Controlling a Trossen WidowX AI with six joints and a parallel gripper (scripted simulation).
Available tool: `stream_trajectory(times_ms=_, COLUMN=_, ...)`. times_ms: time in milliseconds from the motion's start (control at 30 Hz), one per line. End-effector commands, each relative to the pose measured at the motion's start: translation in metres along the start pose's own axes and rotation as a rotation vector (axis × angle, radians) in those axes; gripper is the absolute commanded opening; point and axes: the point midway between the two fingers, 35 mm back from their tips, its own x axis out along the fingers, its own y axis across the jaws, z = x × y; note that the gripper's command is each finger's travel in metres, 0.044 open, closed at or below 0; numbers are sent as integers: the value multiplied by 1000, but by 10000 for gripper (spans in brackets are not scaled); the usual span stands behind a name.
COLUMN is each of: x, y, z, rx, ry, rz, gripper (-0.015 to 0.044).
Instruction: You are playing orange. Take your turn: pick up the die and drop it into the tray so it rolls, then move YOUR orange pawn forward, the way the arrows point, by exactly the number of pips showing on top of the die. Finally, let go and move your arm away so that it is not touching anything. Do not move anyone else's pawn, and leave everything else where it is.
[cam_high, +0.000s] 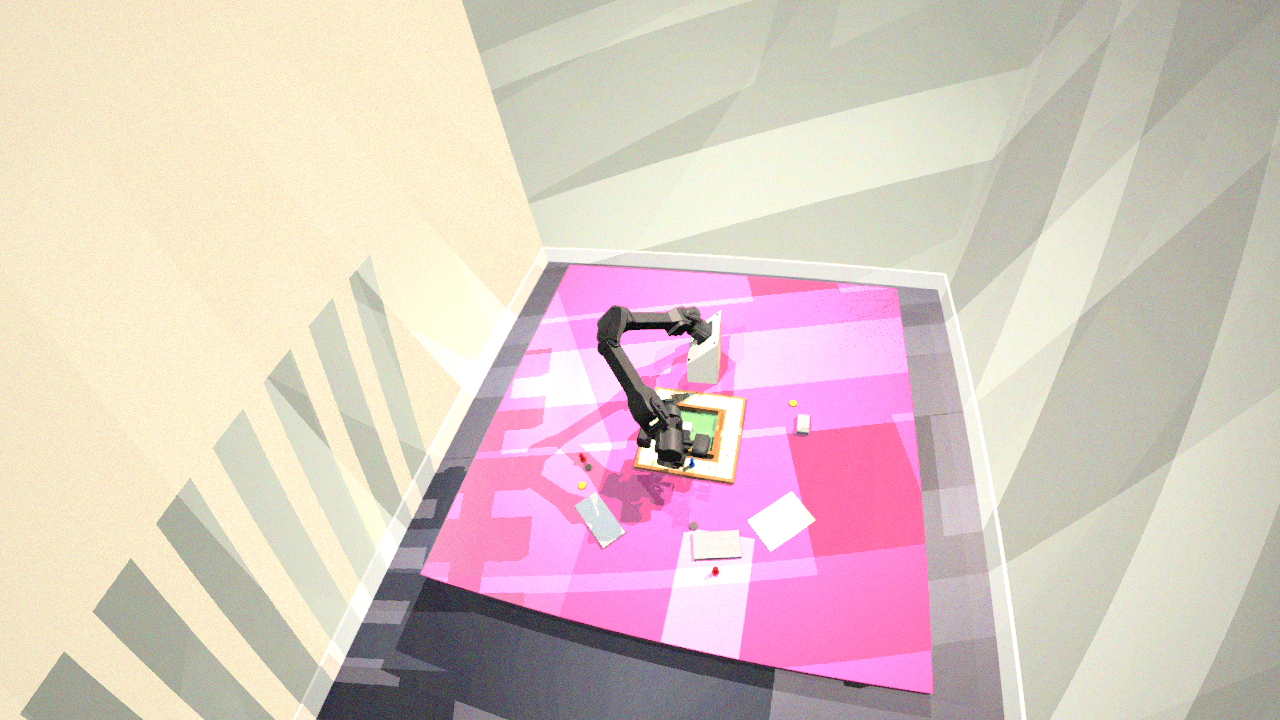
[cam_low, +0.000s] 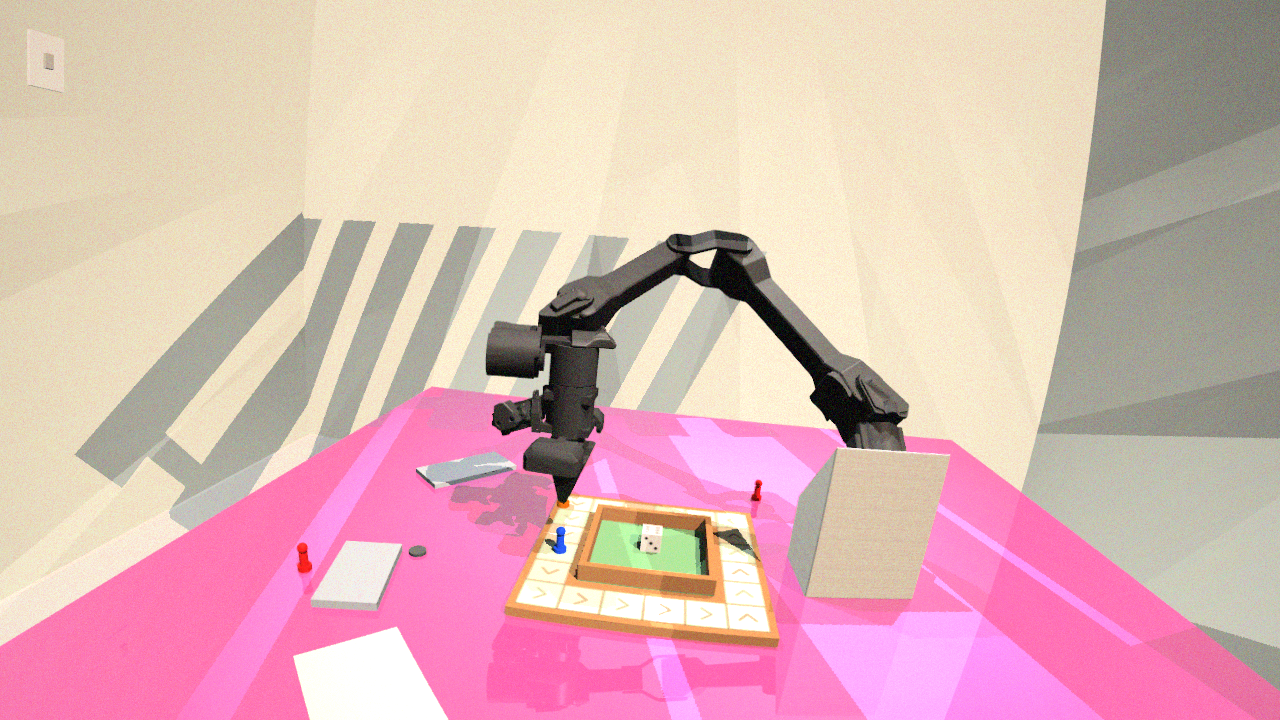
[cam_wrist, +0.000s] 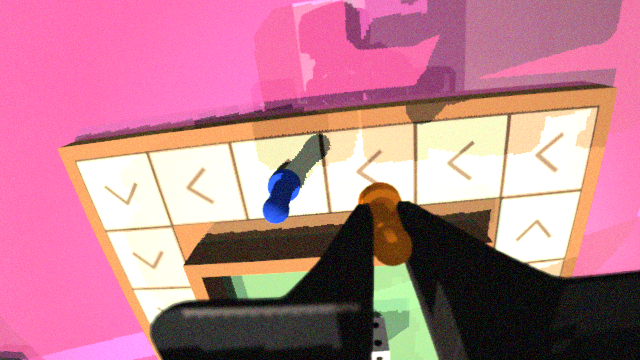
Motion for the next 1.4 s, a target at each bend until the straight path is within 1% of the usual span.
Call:
stream_trajectory(times_ms=0, x=23, y=-1, z=-3, rx=-6, ry=15, rz=-8, gripper=0)
stream_trajectory(times_ms=733, x=43, y=-1, z=-4, rx=-6, ry=15, rz=-10, gripper=0)
stream_trajectory(times_ms=767, x=38, y=-1, z=-2, rx=-1, ry=9, rz=-5, gripper=26)
stream_trajectory(times_ms=1067, x=35, y=-1, z=-2, rx=-1, ry=9, rz=-4, gripper=263)
stream_trajectory(times_ms=1200, x=-10, y=1, z=-1, rx=-6, ry=15, rz=-6, gripper=368)
stream_trajectory(times_ms=1267, x=-13, y=1, z=-1, rx=-6, ry=15, rz=-7, gripper=420)
stream_trajectory(times_ms=1300, x=-13, y=1, z=-1, rx=-6, ry=15, rz=-7, gripper=440)
stream_trajectory(times_ms=1367, x=-13, y=1, z=-1, rx=-6, ry=15, rz=-7, gripper=440)
